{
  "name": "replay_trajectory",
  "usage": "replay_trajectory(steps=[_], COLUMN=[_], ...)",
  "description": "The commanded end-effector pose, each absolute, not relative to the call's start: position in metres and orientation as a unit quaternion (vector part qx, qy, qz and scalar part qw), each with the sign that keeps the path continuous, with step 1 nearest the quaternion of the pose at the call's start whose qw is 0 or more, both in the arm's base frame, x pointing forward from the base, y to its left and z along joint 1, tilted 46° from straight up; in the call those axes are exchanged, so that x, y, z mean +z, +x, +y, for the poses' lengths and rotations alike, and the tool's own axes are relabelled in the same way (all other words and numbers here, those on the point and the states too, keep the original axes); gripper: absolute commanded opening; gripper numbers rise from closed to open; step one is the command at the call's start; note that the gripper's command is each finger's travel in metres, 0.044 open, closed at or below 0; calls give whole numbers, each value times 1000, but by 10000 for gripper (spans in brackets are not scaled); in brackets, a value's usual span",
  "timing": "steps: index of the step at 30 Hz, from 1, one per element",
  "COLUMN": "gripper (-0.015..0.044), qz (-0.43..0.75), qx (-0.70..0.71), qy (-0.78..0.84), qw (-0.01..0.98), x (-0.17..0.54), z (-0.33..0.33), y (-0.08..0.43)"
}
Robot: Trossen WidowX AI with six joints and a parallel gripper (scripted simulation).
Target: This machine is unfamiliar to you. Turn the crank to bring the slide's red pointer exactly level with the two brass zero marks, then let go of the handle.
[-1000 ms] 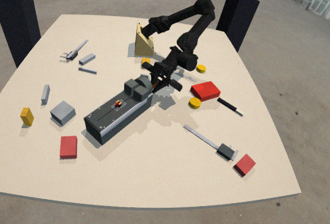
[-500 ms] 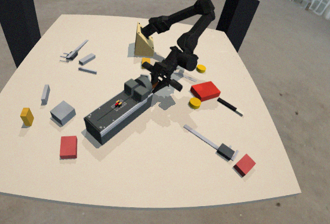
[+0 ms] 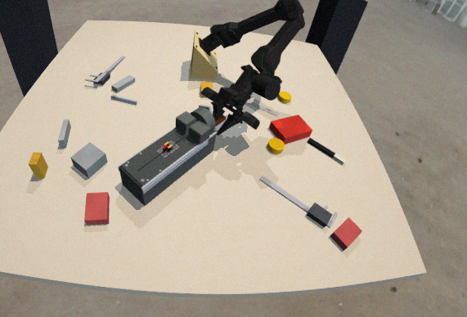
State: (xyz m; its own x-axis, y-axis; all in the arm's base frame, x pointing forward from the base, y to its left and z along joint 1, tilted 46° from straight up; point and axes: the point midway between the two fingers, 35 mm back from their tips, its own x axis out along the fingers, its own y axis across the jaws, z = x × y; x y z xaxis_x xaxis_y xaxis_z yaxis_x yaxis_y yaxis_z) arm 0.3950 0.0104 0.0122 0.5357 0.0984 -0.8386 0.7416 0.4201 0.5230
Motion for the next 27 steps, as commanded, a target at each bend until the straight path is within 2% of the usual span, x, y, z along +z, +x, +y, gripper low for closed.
replay_trajectory(steps=[1,10,27], gripper=[210,440,440], qz=[428,428,429], qx=[-222,-222,-226], qy=[490,490,488], qw=[726,726,726], x=[12,12,74], z=[10,10,-57], y=[395,395,390])
